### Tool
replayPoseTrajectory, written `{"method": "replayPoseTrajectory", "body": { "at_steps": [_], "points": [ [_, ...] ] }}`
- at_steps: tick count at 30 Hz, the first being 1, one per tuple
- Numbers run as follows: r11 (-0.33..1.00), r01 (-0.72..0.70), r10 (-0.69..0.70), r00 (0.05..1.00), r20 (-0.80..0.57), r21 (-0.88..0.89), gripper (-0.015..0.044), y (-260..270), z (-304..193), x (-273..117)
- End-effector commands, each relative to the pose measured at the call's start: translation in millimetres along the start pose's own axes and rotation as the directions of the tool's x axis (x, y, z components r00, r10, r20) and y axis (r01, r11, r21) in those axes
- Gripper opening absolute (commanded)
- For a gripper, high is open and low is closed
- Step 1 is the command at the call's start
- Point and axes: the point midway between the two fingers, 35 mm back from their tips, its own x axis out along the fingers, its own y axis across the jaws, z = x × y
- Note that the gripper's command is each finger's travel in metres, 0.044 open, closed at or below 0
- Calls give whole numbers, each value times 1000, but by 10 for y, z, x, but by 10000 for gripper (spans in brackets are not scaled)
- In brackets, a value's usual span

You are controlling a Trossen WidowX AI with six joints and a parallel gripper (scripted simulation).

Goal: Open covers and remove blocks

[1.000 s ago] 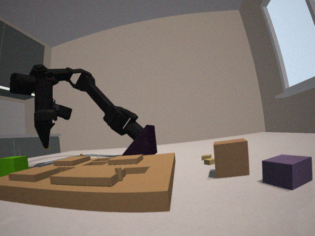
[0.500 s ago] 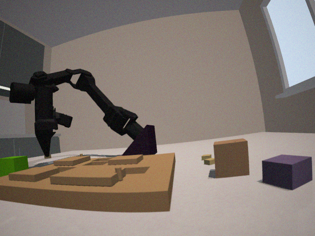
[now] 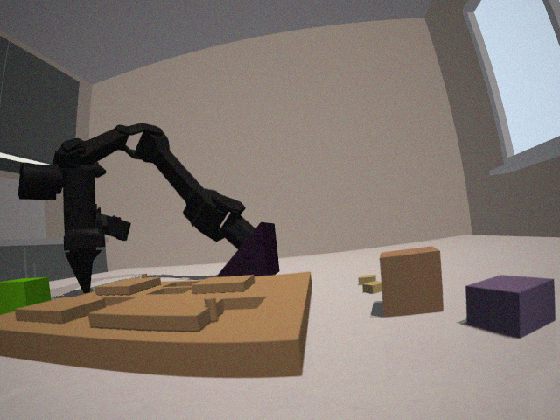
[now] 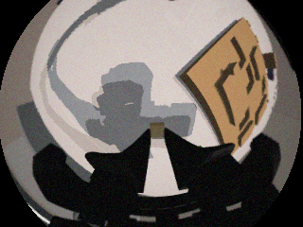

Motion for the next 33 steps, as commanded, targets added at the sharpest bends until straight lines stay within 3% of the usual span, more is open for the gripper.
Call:
{"method": "replayPoseTrajectory", "body": {
  "at_steps": [1, 5, 19, 33],
  "points": [
    [1000, -1, 1, 1000, 4, -7, 80, 6, 31, 74],
    [1000, -1, 1, 1000, 4, -7, 80, 7, 32, 77],
    [1000, -2, 2, 1000, 1, -1, 440, 8, 8, 30],
    [1000, 4, -4, 1000, 8, -3, 440, -23, 6, -405]
  ]
}}
